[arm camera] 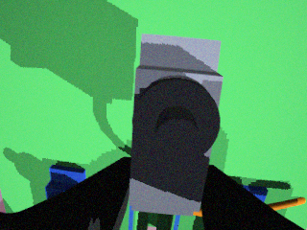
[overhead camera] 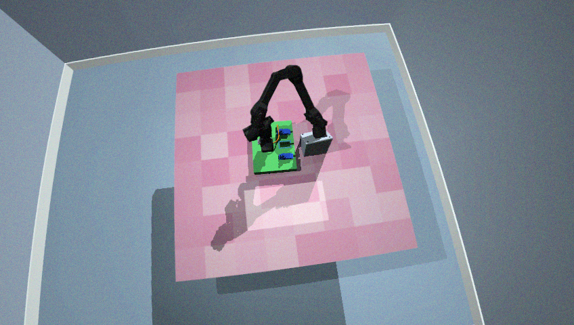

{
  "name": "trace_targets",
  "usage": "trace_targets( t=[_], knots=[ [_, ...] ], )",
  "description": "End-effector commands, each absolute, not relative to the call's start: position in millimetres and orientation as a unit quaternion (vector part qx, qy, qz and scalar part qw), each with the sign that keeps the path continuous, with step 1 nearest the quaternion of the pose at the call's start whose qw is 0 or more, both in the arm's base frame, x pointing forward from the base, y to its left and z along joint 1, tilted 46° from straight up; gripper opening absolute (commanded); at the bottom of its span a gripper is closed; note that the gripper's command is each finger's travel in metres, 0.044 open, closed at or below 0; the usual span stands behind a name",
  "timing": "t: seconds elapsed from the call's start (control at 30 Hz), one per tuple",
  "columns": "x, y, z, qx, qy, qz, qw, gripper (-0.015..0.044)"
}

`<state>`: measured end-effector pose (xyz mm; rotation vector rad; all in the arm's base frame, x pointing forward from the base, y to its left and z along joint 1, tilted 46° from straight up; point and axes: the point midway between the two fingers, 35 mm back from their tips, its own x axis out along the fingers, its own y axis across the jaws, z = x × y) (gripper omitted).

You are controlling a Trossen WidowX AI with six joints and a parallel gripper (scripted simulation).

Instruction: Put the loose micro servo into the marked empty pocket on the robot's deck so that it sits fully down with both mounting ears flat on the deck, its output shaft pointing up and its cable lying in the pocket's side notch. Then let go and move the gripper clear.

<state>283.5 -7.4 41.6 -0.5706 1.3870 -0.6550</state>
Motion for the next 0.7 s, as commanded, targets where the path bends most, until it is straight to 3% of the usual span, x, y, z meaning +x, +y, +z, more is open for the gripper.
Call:
trace_targets(
  t=[0.0, 0.67],
  knots=[
    [277.8, -5.8, 40.7, -0.250, 0.617, -0.293, 0.686, 0.0000],
    [186.7, -3.6, 30.0, -0.251, 0.619, -0.292, 0.684, 0.0000]
  ],
)
